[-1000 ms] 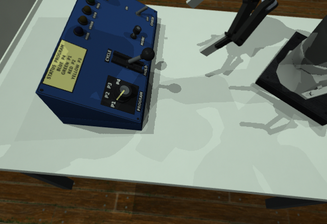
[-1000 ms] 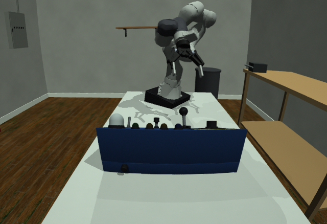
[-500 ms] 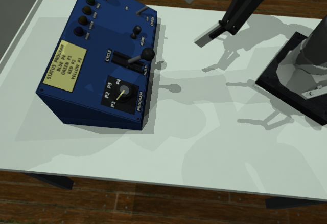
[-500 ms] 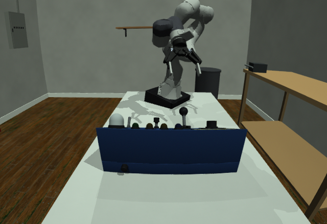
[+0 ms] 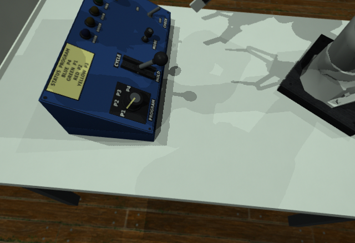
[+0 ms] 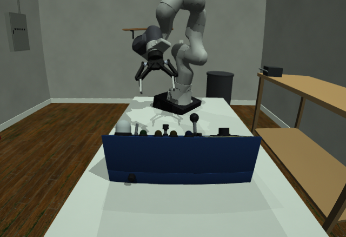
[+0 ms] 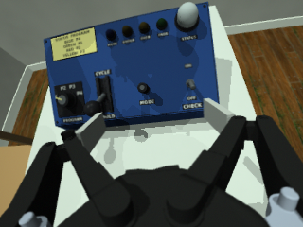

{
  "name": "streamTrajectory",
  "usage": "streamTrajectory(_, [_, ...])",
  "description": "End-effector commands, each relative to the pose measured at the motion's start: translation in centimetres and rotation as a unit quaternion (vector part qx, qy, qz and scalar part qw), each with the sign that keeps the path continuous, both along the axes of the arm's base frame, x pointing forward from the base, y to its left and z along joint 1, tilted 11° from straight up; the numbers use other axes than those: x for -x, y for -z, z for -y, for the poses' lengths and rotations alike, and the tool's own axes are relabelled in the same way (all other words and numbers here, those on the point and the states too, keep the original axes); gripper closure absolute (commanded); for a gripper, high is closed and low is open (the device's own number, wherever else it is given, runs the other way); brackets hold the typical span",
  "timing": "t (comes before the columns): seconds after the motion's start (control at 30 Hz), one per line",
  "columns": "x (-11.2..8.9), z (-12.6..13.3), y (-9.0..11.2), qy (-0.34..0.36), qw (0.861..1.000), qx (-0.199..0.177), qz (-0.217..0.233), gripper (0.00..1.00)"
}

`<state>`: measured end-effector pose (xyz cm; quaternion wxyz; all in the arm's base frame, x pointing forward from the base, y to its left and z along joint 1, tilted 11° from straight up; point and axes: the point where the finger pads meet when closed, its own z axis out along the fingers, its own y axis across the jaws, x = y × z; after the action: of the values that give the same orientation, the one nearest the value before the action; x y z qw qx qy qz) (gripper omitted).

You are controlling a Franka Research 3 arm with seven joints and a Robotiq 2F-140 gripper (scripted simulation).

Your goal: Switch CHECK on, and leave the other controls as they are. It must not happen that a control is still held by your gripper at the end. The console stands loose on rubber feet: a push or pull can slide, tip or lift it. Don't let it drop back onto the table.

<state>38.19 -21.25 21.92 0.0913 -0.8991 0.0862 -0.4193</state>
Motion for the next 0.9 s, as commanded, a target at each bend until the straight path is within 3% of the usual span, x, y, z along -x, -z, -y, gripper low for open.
streamTrajectory(0.0, [0.5, 2.98, 2.1, -0.074, 0.992, 0.101, 0.013, 0.0])
streamTrajectory(0.17, [0.76, 3.64, 2.87, -0.073, 0.992, 0.102, 0.009, 0.0])
streamTrajectory(0.87, [0.77, 3.65, 2.88, -0.073, 0.992, 0.102, 0.009, 0.0])
